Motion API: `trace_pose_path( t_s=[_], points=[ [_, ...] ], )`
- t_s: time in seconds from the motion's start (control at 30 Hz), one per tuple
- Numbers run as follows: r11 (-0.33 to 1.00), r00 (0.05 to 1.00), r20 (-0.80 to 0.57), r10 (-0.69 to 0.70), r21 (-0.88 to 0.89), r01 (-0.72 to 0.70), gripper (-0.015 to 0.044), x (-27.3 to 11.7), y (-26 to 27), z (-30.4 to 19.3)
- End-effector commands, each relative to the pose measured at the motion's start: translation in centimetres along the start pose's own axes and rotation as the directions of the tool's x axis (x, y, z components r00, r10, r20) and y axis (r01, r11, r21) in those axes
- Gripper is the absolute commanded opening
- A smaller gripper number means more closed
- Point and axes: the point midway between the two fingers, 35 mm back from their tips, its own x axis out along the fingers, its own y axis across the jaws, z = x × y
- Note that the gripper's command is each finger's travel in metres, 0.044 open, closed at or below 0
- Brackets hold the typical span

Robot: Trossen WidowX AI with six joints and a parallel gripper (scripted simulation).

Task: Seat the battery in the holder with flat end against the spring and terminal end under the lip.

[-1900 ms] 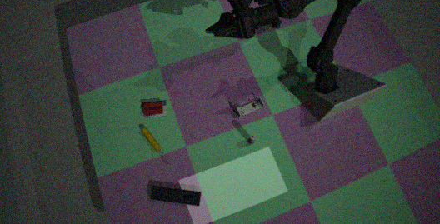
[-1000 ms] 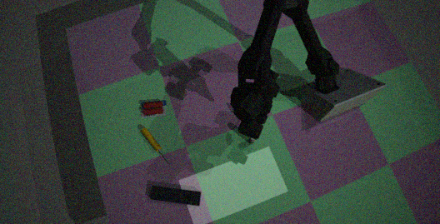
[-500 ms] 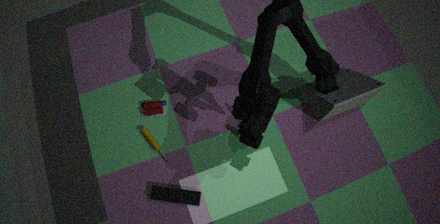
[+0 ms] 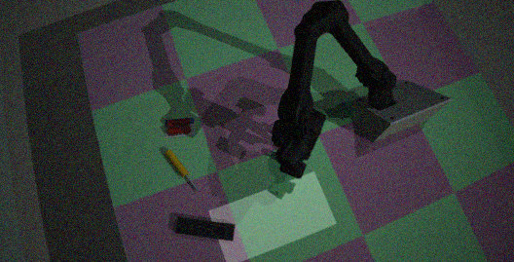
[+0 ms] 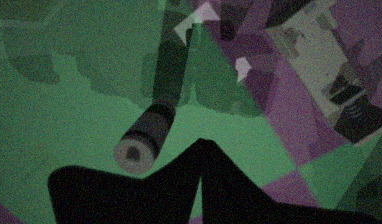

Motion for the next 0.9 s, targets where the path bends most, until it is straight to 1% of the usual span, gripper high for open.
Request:
trace_pose_path(
  t_s=[0.0,0.87],
  points=[
    [1.0,1.0,0.004,-0.001,-0.002,0.001,0.0,0.0,0.7,0.1],
    [1.0,1.0,0.004,0.001,-0.001,-0.001,0.0,0.0,4.9,0.1]
  ],
)
